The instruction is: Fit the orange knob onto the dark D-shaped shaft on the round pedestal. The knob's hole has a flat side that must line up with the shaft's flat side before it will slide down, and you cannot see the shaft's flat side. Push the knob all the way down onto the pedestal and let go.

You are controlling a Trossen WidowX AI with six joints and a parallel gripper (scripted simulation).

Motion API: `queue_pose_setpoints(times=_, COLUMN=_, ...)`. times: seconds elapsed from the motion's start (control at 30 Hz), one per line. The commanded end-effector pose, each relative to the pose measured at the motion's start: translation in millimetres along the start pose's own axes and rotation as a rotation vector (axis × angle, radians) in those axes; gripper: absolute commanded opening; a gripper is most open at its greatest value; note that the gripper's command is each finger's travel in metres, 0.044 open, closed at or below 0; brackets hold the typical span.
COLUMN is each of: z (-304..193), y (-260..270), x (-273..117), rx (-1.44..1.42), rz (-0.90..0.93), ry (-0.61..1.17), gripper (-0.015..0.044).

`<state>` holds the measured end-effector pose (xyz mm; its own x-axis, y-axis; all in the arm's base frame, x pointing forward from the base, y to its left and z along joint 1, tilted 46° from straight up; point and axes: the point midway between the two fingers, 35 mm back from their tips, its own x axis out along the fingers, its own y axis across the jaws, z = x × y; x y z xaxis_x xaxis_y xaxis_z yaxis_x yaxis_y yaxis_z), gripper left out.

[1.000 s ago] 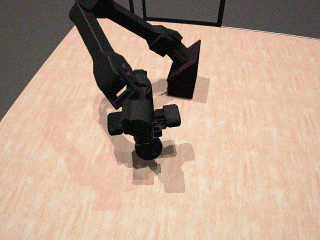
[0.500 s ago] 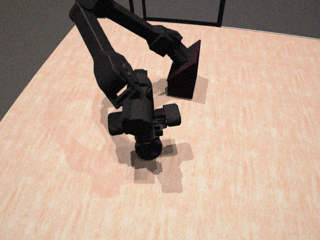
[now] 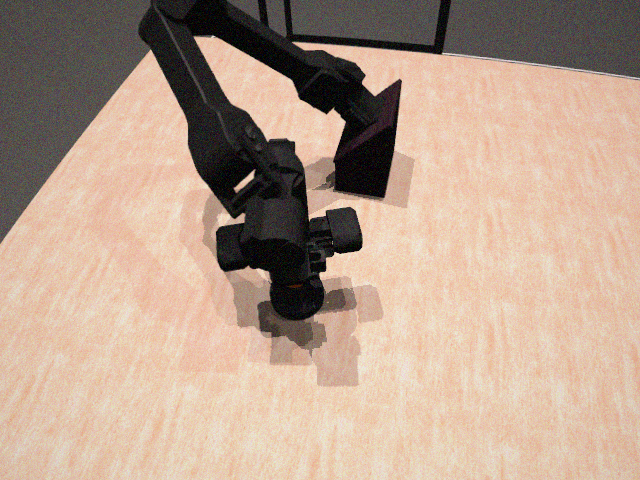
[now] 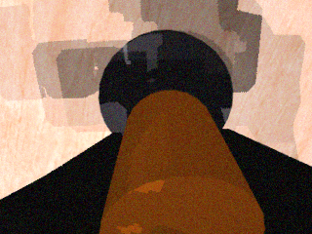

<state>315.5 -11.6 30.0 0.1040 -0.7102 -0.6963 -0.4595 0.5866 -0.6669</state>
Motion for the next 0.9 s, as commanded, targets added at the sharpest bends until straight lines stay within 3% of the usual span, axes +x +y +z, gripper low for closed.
queue_pose_setpoints(times=0.0, z=1.0, y=-0.6, x=-0.9, rx=-0.002, rz=-0.001, ry=-0.001, gripper=0.0)
queue_pose_setpoints(times=0.43, z=3.9, y=-2.6, x=-3.5, rx=-0.204, rz=-0.001, ry=-0.001, gripper=0.0)
queue_pose_setpoints(times=0.87, z=1.9, y=-1.2, x=-1.0, rx=-0.211, rz=-0.001, ry=-0.001, gripper=0.0)
